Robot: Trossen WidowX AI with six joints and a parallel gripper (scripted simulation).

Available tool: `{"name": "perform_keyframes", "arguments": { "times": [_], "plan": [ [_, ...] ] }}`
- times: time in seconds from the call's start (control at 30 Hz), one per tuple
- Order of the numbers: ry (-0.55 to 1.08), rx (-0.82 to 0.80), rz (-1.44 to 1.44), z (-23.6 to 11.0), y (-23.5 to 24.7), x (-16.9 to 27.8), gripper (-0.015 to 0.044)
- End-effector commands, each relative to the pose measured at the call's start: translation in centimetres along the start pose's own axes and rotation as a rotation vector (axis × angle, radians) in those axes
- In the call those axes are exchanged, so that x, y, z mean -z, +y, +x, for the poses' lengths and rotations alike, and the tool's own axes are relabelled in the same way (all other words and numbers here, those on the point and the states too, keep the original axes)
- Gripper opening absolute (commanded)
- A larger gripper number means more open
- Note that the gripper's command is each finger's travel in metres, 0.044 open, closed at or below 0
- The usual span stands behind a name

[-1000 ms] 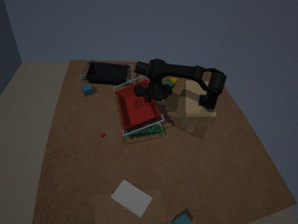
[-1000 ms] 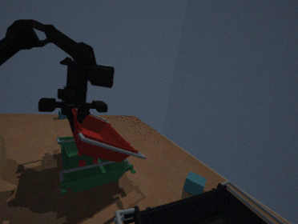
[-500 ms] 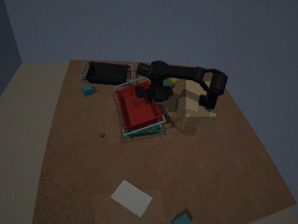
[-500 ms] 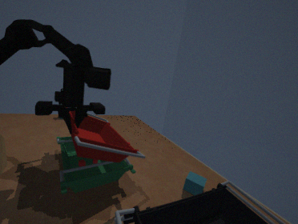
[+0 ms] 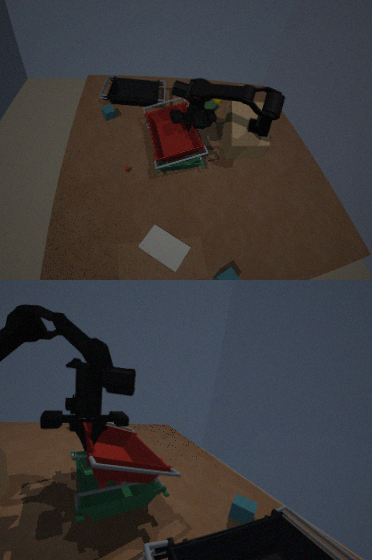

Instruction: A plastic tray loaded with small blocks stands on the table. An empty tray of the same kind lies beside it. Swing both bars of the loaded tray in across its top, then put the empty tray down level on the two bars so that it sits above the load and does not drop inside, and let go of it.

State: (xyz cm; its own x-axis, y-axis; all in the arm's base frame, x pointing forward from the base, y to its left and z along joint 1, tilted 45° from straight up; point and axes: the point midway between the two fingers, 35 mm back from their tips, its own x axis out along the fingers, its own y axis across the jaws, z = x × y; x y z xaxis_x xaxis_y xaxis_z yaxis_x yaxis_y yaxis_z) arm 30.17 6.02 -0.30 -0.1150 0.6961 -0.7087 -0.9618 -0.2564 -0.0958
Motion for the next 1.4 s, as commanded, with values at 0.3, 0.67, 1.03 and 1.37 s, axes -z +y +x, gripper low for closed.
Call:
{"name": "perform_keyframes", "arguments": {
  "times": [0.3,0.67,1.03,1.37],
  "plan": [
    [0.002,-0.013,0.002,1.4,0.8,0.0,0.0000],
    [0.002,-0.013,0.002,2.2,1.1,0.1,0.0000],
    [0.002,-0.013,0.002,3.0,1.3,0.1,0.0000],
    [0.002,-0.013,0.002,3.5,1.5,0.1,0.0000]
  ]
}}
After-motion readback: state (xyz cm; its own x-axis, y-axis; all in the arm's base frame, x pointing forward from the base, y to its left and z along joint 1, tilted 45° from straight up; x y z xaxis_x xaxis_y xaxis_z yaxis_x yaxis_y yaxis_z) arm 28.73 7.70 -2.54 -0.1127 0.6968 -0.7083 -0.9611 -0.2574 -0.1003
